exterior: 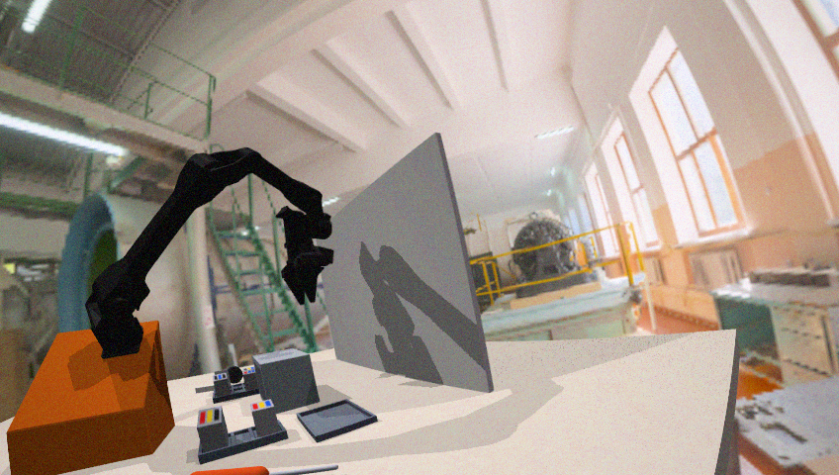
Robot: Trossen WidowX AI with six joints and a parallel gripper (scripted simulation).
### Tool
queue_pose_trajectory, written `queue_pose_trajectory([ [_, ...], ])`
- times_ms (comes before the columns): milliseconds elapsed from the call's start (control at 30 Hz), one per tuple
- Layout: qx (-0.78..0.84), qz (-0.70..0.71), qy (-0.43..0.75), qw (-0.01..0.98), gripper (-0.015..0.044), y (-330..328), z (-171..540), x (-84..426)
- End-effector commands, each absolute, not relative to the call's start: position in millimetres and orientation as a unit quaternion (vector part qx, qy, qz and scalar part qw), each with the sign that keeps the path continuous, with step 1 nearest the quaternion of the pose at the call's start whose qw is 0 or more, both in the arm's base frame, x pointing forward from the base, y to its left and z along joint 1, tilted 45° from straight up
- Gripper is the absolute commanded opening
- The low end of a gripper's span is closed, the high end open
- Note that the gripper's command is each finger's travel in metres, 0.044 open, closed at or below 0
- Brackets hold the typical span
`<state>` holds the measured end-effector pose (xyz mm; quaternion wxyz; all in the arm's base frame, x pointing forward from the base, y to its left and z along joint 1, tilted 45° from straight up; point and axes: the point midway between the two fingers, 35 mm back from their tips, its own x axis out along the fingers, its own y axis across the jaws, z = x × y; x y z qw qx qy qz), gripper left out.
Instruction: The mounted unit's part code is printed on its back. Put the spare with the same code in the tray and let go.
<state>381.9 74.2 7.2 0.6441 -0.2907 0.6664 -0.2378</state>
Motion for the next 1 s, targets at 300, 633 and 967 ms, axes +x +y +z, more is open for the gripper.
queue_pose_trajectory([
  [300,-0.469,-0.015,0.709,0.527,0.0440,125.7,-68.7,358.8],
  [633,-0.640,0.271,0.656,0.294,0.0440,174.1,-166.2,302.4],
  [967,-0.650,0.292,0.647,0.272,0.0414,174.9,-176.6,297.3],
])
